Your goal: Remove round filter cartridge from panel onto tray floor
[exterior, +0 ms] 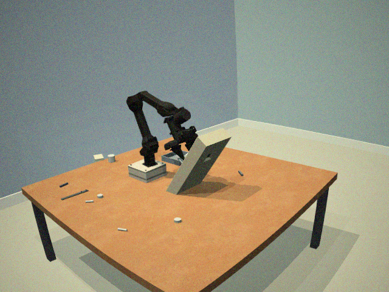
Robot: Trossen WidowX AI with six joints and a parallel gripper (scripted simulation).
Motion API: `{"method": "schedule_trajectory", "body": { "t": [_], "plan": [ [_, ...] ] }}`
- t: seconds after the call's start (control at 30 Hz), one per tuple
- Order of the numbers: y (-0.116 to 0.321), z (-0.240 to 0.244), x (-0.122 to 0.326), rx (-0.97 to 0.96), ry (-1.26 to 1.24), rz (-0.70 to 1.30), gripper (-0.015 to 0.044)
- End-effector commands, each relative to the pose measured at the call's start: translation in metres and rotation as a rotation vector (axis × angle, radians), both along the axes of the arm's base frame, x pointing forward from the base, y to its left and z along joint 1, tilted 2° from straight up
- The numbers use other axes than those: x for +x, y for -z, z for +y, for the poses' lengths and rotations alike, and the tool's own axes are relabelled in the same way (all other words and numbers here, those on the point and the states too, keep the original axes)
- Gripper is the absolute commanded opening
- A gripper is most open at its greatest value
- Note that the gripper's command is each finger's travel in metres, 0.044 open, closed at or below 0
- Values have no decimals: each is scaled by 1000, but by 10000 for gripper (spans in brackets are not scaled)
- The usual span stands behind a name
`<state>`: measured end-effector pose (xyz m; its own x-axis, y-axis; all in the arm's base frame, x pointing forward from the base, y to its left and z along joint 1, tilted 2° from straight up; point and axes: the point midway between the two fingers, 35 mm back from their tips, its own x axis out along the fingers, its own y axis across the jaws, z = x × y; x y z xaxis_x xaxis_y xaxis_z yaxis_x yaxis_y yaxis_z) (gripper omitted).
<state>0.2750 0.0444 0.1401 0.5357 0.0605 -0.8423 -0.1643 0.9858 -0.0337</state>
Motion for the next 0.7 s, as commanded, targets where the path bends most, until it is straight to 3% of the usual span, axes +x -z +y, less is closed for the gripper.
{"method": "schedule_trajectory", "body": {
  "t": [0.0,0.07,0.4,0.63,0.67],
  "plan": [
    [4,0,-1,1,-2,12,305],
    [0,0,0,0,0,1,252],
    [0,0,0,0,0,1,186],
    [-7,1,5,0,0,1,2],
    [-10,2,7,1,-1,1,0]
  ]
}}
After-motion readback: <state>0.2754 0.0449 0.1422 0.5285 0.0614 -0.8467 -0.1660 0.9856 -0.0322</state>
